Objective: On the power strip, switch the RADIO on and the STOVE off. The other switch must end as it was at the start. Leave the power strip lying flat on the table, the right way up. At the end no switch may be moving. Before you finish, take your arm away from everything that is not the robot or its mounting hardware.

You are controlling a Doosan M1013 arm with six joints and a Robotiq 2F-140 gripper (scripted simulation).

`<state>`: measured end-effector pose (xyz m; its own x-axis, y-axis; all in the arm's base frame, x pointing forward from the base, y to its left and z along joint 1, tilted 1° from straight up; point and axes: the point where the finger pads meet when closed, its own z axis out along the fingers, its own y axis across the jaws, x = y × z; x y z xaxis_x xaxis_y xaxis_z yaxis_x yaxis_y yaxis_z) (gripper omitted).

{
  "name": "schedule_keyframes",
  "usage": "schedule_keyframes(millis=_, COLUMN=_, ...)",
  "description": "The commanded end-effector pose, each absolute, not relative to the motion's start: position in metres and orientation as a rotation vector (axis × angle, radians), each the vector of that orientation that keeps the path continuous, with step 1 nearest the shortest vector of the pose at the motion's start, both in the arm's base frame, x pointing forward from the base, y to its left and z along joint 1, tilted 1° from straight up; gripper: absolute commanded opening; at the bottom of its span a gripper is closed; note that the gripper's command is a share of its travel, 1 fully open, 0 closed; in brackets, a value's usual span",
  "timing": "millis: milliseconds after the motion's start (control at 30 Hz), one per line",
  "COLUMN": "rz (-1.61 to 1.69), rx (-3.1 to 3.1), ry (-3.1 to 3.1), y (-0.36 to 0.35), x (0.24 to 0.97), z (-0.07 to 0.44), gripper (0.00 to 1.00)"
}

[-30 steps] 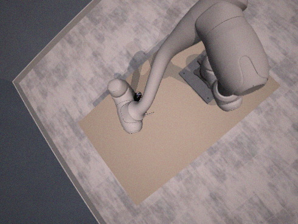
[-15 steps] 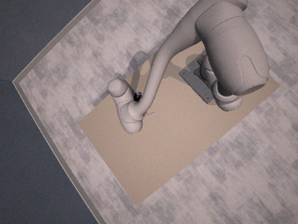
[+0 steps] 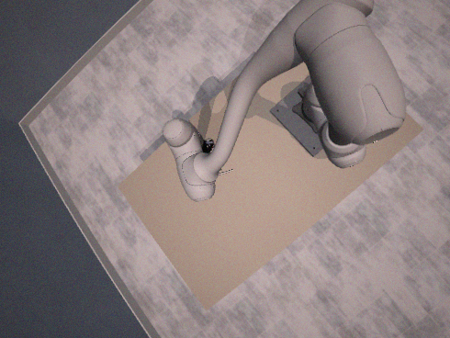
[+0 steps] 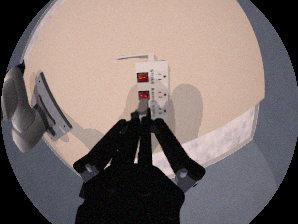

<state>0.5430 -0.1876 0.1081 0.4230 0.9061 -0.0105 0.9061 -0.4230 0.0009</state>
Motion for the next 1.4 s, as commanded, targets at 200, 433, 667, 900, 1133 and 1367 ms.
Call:
schedule_keyframes(millis=200, rz=-0.013, rx=2.645, ry=1.684, y=-0.188, x=0.543, z=0.102, gripper=0.0)
schedule_keyframes(millis=433, rz=-0.013, rx=2.645, ry=1.684, y=-0.188, x=0.544, z=0.096, gripper=0.0)
schedule_keyframes(millis=667, rz=-0.013, rx=2.645, ry=1.684, y=-0.188, x=0.544, z=0.087, gripper=0.0)
schedule_keyframes(millis=900, rz=-0.013, rx=2.645, ry=1.684, y=-0.188, x=0.544, z=0.08, gripper=0.0)
schedule_keyframes(millis=1133, rz=-0.013, rx=2.645, ry=1.684, y=-0.189, x=0.545, z=0.073, gripper=0.0)
schedule_keyframes(millis=1367, rz=-0.013, rx=2.645, ry=1.684, y=-0.189, x=0.545, z=0.068, gripper=0.0)
